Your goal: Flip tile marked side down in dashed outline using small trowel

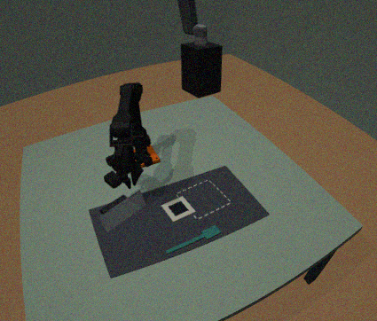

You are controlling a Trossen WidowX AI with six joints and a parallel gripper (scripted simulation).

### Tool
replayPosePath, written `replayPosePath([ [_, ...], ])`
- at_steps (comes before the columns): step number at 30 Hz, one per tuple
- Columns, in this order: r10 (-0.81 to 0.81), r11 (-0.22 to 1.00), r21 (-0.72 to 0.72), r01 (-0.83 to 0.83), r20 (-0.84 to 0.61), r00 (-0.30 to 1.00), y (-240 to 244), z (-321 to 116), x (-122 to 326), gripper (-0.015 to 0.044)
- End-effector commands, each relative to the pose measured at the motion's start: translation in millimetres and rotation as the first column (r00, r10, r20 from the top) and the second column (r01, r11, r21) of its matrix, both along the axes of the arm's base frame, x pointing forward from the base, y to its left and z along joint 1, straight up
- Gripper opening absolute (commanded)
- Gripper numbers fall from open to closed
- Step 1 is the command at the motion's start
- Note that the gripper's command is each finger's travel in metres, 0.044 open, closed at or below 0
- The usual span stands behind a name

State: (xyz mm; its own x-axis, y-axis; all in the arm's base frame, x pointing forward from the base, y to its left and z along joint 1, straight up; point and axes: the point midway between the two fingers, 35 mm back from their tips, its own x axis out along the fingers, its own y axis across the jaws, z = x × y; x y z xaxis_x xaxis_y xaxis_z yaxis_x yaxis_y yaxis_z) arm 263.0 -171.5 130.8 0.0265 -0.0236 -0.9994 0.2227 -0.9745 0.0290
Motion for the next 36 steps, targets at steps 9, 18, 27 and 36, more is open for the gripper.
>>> replayPosePath([
  [9,-0.014,1.0,0.007,0.014,0.003,1.0,6.1,-17.5,-3.3,0.01],
  [18,-0.014,1.0,0.008,0.014,0.004,1.0,7.0,-24.4,1.6,0.01],
  [27,-0.014,1.0,0.008,0.014,0.004,1.0,8.3,-33.0,7.7,0.01],
  [36,-0.014,1.0,0.008,0.014,0.004,1.0,8.3,-33.0,7.7,0.01],
])
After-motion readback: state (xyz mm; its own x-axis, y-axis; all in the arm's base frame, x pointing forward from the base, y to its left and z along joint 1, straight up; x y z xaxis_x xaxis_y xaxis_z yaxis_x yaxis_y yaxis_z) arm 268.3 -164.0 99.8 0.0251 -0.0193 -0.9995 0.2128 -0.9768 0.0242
